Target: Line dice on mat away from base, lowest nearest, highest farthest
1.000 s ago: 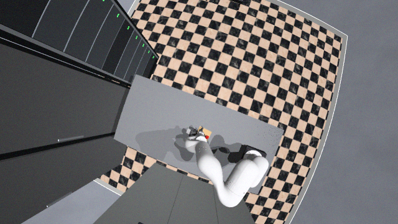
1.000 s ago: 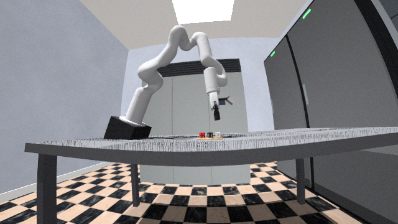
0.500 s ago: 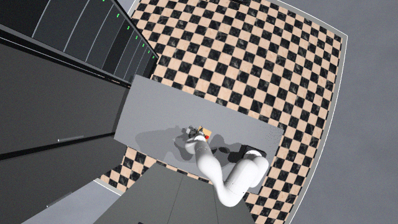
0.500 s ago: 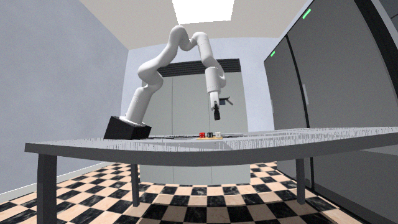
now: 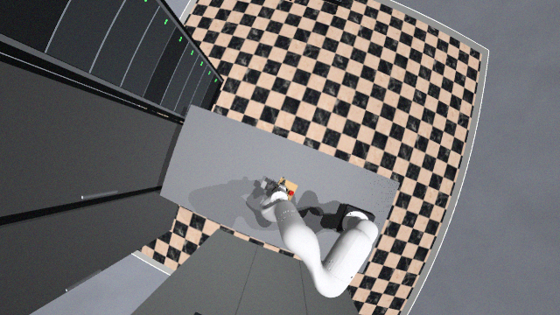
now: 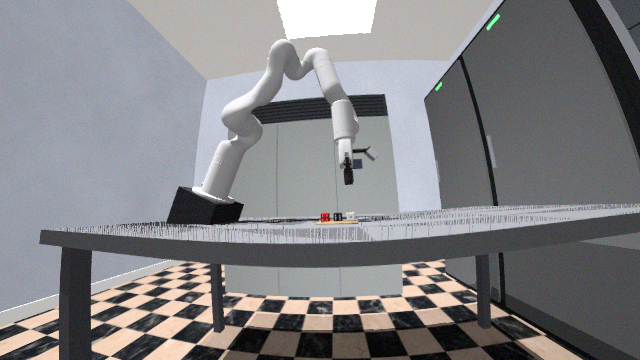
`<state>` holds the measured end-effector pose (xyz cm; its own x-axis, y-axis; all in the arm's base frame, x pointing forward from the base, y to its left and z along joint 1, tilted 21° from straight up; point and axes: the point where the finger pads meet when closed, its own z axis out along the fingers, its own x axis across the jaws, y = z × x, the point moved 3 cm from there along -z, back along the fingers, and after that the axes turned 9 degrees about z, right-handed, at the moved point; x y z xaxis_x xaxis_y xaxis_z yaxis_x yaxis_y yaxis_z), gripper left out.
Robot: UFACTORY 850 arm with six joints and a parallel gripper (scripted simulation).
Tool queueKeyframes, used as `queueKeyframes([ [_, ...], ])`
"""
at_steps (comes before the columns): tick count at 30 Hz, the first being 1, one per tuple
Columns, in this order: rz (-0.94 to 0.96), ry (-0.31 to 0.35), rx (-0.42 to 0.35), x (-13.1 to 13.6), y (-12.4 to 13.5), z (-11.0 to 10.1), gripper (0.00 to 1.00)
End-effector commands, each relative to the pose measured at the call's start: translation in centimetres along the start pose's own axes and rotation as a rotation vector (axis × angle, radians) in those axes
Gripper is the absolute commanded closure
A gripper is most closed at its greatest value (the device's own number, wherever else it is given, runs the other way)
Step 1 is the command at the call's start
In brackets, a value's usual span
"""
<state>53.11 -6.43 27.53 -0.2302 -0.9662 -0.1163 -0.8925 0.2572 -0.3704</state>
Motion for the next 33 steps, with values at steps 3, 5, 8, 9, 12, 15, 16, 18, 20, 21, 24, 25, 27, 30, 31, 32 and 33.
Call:
queueKeyframes([
  [3, 0.003, 0.039, -0.018, -0.4, -0.2, -3.5, 0.0],
  [5, 0.003, 0.039, -0.018, -0.4, -0.2, -3.5, 0.0],
  [8, 0.003, 0.039, -0.018, -0.4, -0.2, -4.4, 0.0],
  [9, 0.003, 0.039, -0.018, -0.4, -0.2, -4.6, 0.0],
  [12, 0.003, 0.039, -0.018, -0.4, -0.2, -4.9, 0.0],
  [15, 0.003, 0.039, -0.018, -0.4, -0.2, -4.9, 0.0],
  [16, 0.003, 0.039, -0.018, -0.4, -0.2, -4.9, 0.0],
  [18, 0.003, 0.039, -0.018, -0.4, -0.2, -4.9, 0.0],
  [20, 0.003, 0.039, -0.018, -0.4, -0.2, -4.9, 0.0],
  [21, 0.003, 0.039, -0.018, -0.4, -0.2, -4.9, 0.0],
  [24, 0.003, 0.039, -0.018, -0.4, -0.2, -4.9, 0.0],
  [25, 0.003, 0.039, -0.018, -0.4, -0.2, -4.9, 0.0],
  [27, 0.003, 0.039, -0.018, -0.4, -0.2, -4.9, 0.0],
  [30, 0.003, 0.039, -0.018, -0.4, -0.2, -4.9, 0.0],
  [31, 0.003, 0.039, -0.018, -0.4, -0.2, -4.9, 0.0],
  [32, 0.003, 0.039, -0.018, -0.4, -0.2, -4.9, 0.0],
  [33, 0.003, 0.039, -0.018, -0.4, -0.2, -4.9, 0.0],
])
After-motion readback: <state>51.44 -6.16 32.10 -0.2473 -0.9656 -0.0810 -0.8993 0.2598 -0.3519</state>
